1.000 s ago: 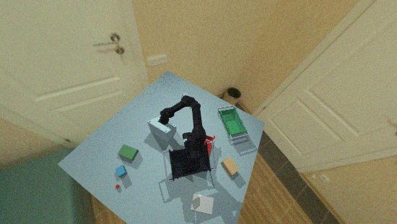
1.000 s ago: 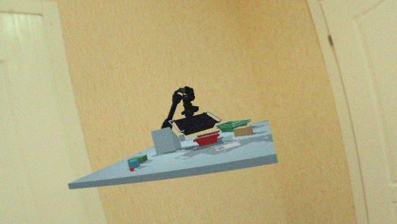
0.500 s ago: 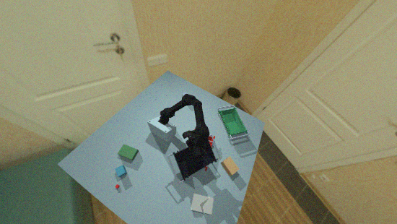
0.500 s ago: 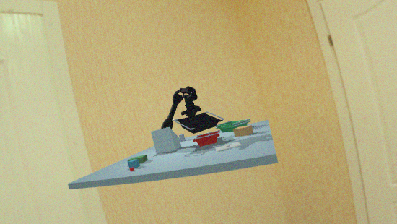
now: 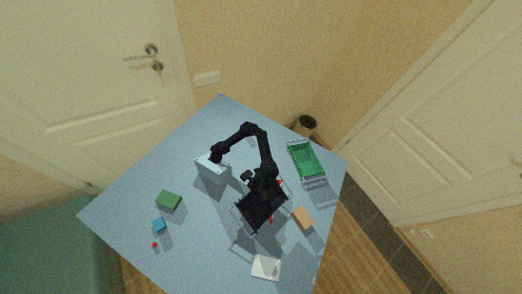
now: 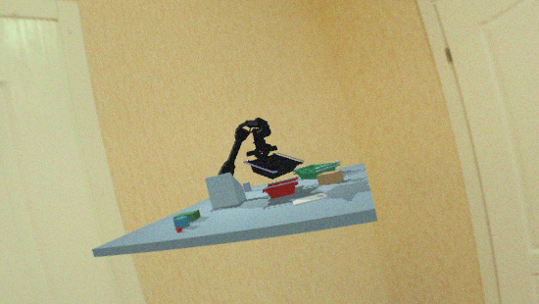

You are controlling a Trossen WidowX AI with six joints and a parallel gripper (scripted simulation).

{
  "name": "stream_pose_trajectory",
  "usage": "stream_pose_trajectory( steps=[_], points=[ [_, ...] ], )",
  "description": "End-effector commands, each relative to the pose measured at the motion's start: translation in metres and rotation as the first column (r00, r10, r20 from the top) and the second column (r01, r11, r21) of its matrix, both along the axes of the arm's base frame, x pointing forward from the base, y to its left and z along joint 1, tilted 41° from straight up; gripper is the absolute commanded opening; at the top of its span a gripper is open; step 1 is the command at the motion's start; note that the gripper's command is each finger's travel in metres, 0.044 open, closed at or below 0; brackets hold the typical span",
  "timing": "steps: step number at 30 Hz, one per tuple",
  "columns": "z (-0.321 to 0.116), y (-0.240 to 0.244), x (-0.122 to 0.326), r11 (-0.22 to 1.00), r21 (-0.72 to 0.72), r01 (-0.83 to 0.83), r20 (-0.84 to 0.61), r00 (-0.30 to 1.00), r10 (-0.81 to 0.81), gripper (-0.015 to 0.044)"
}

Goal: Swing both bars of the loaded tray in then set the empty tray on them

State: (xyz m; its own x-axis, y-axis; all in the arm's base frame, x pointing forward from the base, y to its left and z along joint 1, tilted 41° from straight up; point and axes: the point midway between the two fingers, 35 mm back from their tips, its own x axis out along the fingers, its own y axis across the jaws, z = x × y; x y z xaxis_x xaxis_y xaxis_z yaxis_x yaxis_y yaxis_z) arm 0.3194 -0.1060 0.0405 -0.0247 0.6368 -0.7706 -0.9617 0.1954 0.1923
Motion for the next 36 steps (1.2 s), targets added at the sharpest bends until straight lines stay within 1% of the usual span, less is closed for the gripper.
stream_pose_trajectory(
  steps=[1,12,24,36],
  points=[
    [0.010,0.000,0.003,0.999,-0.006,-0.034,0.065,0.997,0.034,0.0000],
    [0.020,0.015,0.006,0.984,-0.014,-0.180,0.184,0.966,0.180,0.0000],
    [0.030,0.031,0.007,0.942,-0.041,-0.333,0.309,0.892,0.328,0.0000],
    [0.032,0.033,0.008,0.935,-0.046,-0.351,0.324,0.880,0.346,0.0000]
  ],
)
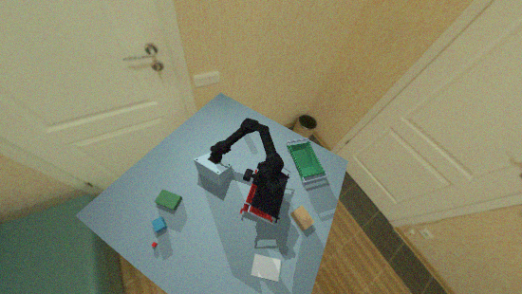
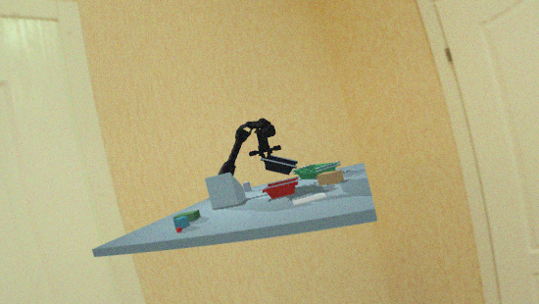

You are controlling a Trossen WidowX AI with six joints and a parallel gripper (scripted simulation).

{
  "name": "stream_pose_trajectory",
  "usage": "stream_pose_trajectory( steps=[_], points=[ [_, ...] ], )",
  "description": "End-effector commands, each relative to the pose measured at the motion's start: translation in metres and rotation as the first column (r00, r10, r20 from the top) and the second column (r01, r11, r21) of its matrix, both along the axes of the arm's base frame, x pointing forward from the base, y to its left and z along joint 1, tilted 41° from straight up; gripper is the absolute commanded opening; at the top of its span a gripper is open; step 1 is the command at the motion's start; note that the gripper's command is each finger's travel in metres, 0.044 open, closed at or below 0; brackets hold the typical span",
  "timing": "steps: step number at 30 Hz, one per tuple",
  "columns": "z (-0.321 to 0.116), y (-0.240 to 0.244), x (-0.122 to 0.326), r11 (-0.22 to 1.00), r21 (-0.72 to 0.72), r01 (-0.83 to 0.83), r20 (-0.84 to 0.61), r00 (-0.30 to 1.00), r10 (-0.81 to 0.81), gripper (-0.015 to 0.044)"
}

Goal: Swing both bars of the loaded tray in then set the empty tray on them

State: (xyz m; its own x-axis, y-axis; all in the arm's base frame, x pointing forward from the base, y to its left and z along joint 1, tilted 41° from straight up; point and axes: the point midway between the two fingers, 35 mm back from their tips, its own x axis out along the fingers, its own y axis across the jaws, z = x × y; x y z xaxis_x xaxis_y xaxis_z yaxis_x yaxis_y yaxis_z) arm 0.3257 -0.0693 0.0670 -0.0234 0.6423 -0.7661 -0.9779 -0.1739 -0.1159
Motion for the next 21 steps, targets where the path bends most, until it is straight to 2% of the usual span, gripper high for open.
stream_pose_trajectory(
  steps=[1,21],
  points=[
    [0.0052,-0.0031,0.0012,1.000,0.002,0.010,0.024,1.000,-0.010,0.0000],
    [0.0043,-0.0043,0.0038,1.000,0.002,0.010,0.024,1.000,-0.010,0.0000]
  ],
)
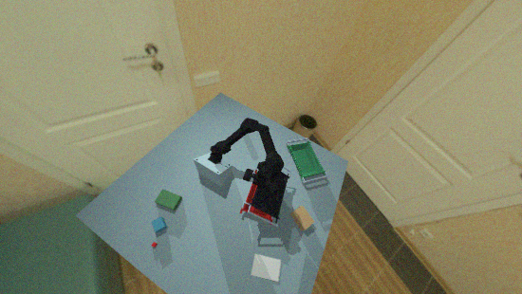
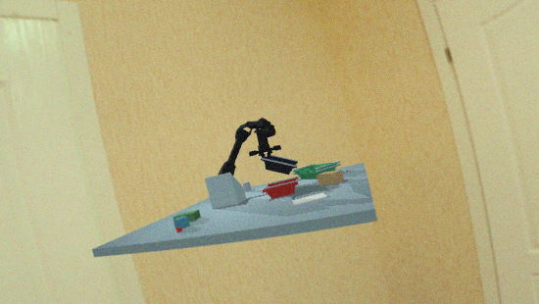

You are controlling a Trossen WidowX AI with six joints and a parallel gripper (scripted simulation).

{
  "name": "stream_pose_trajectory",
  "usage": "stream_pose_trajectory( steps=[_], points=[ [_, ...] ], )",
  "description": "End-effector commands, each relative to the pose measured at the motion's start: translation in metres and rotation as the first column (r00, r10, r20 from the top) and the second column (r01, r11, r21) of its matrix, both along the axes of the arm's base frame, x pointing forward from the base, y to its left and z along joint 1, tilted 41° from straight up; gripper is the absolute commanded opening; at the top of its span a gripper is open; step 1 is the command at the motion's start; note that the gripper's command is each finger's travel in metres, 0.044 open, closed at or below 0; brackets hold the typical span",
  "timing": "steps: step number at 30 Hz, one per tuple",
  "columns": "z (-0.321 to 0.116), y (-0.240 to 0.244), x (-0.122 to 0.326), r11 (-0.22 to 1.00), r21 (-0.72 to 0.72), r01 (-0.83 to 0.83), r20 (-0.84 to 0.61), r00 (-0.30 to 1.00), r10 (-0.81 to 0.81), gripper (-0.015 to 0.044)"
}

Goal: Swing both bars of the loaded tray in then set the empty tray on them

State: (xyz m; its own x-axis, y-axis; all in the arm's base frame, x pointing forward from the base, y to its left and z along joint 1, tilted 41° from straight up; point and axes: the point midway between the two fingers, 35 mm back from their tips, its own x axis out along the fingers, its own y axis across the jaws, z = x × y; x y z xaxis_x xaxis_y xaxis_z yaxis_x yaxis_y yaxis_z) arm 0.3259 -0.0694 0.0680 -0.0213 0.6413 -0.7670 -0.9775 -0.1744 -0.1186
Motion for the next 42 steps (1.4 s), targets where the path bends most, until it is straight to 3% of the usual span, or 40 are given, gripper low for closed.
stream_pose_trajectory(
  steps=[1,42],
  points=[
    [0.003,-0.004,0.004,1.000,0.003,0.010,0.021,1.000,-0.010,0.0000],
    [-0.030,0.023,0.002,1.000,0.004,0.010,0.021,1.000,-0.010,0.0000]
  ],
)
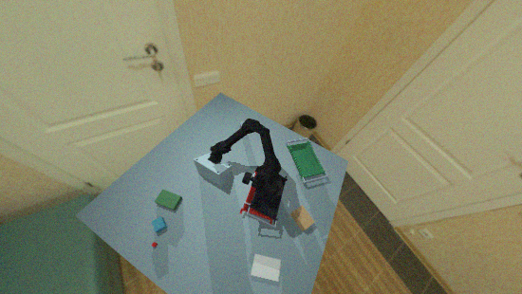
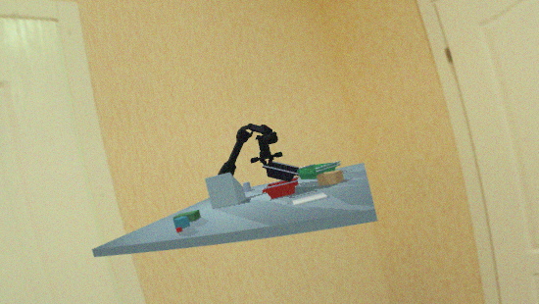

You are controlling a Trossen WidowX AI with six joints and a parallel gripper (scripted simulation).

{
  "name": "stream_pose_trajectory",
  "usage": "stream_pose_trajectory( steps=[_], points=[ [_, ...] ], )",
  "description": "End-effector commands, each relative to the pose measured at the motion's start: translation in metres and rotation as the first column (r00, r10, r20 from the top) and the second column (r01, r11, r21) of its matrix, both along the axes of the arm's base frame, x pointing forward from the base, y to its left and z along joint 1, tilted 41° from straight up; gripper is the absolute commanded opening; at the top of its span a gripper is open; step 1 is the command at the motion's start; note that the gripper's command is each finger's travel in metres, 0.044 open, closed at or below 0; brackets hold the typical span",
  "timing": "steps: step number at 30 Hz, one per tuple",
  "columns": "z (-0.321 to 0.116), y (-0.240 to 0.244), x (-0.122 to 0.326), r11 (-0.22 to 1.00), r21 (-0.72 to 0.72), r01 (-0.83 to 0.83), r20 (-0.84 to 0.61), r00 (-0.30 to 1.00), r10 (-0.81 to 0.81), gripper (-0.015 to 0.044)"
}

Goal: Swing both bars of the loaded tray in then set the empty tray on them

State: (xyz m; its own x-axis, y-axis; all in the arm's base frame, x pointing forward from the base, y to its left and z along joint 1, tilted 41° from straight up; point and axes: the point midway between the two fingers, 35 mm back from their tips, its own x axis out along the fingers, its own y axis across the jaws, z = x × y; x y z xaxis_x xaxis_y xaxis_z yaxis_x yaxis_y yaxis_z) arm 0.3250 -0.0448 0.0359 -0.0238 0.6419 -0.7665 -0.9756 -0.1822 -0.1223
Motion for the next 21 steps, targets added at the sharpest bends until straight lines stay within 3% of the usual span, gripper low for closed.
stream_pose_trajectory(
  steps=[1,21],
  points=[
    [0.001,0.000,0.002,1.000,0.003,0.019,0.018,1.000,-0.019,0.0000],
    [-0.013,0.008,-0.011,1.000,0.004,0.018,0.017,1.000,-0.018,0.0000]
  ],
)
